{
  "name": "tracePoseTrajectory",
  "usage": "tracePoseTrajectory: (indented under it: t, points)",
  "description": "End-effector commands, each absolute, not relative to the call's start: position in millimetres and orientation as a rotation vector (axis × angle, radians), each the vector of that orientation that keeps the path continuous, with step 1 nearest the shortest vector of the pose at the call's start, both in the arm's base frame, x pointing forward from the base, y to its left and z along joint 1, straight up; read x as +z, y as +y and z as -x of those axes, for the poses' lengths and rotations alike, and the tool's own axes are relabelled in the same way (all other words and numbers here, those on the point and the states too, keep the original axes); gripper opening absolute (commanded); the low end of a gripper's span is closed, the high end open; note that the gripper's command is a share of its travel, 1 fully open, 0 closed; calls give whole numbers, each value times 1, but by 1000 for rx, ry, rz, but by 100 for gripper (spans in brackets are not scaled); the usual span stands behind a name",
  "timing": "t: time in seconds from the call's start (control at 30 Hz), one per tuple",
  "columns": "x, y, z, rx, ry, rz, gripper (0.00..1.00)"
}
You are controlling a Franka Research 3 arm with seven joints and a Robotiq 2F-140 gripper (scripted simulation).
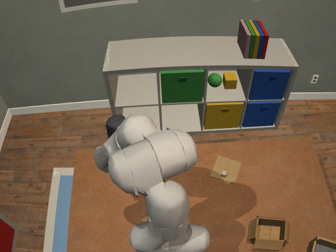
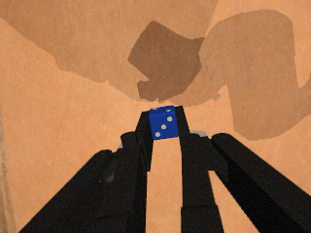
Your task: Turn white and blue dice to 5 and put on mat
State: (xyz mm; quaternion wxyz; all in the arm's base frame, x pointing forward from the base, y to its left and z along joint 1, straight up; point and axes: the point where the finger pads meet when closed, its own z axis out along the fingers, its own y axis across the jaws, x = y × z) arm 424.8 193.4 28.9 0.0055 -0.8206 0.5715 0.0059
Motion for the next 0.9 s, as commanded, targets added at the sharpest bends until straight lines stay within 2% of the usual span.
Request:
tracePoseTrajectory:
  t: [0.0,0.87]
  points:
    - [28,195,-426,0,2009,2410,21]
    - [24,197,-428,2,2456,1953,21]
